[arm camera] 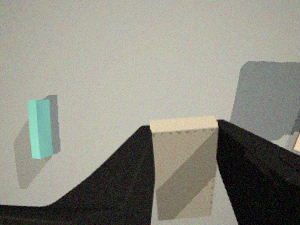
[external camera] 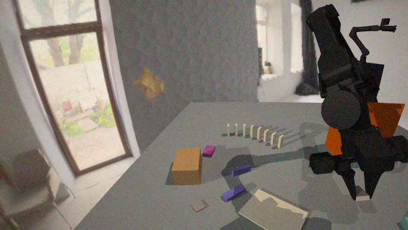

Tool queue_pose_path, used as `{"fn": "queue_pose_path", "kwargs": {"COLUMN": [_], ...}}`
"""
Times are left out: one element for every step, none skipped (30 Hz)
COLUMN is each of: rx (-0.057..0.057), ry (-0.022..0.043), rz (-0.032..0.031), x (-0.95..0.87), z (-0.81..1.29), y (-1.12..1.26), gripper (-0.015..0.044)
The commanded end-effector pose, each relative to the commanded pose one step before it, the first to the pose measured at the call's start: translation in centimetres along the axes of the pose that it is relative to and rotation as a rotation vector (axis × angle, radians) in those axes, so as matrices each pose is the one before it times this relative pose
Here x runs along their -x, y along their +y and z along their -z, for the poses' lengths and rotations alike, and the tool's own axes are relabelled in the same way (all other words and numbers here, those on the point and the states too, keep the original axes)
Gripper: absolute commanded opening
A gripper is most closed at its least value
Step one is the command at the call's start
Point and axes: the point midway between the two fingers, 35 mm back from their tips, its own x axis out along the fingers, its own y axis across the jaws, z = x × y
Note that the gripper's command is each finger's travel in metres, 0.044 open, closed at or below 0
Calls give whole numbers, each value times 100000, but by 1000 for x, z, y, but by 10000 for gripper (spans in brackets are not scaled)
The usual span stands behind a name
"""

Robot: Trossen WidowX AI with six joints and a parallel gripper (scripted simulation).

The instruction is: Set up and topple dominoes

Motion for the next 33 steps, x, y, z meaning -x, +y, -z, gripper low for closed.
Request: {"fn": "queue_pose_path", "kwargs": {"rx": [652,135,149,163,178,200,216,232,249,266,283,300,318,337,355,374,394,414,434,454,475,496,518,540,562,584,607,630,654,678,702,726,750], "ry": [-7655,-2101,-2112,-2122,-2132,-2138,-2146,-2152,-2158,-2163,-2167,-2170,-2172,-2173,-2173,-2172,-2170,-2167,-2164,-2159,-2154,-2147,-2140,-2131,-2122,-2112,-2101,-2089,-2076,-2062,-2048,-2033,-2016], "rz": [-3511,-663,-619,-574,-530,-486,-441,-396,-351,-307,-262,-217,-172,-128,-84,-39,5,48,92,135,178,221,263,305,346,387,428,468,507,546,585,622,659], "x": [-753,-145,-133,-121,-109,-98,-85,-73,-61,-48,-36,-24,-11,1,13,25,37,49,61,73,85,96,108,119,130,141,152,163,173,183,193,203,212], "z": [228,27,30,33,35,37,39,40,41,42,42,43,42,41,40,39,37,35,32,30,26,23,19,14,9,4,-1,-7,-13,-19,-26,-33,-40], "y": [94,-20,-20,-20,-20,-19,-18,-17,-17,-16,-15,-14,-12,-11,-10,-8,-7,-5,-4,-2,-1,0,2,3,4,5,6,7,8,9,9,9,10], "gripper": [107,107,107,107,107,107,107,107,107,107,107,107,107,107,107,107,107,107,107,107,107,107,107,107,107,107,107,107,107,107,107,107,107]}}
